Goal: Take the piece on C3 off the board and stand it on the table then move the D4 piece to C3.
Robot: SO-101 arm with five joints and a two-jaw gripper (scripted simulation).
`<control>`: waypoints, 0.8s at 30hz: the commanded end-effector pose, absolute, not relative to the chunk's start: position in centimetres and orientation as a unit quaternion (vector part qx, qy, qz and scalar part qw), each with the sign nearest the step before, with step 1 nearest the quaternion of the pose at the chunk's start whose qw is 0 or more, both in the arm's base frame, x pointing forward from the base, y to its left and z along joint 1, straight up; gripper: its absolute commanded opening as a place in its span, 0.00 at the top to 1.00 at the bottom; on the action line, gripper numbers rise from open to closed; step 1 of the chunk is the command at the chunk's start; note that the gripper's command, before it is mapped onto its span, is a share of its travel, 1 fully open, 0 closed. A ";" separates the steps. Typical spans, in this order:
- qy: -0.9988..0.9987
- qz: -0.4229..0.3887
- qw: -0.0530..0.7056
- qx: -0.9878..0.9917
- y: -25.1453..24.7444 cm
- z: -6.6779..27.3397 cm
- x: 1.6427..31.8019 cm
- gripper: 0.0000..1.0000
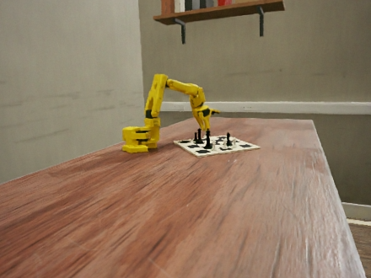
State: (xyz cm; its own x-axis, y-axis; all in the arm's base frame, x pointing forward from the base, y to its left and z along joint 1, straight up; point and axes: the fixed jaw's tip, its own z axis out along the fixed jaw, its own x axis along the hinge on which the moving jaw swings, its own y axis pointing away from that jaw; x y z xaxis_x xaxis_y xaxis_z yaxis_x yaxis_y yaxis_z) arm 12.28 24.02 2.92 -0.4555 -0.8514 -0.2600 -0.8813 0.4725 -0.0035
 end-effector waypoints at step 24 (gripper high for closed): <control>0.850 0.075 0.125 -0.507 24.3 9.3 12.2 0.90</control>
State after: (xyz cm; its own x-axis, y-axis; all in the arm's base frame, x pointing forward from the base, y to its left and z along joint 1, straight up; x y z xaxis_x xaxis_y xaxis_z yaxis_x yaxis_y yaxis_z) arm 12.34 24.13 8.75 -0.4522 -0.8454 -0.2842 -0.8813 0.4726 -0.0036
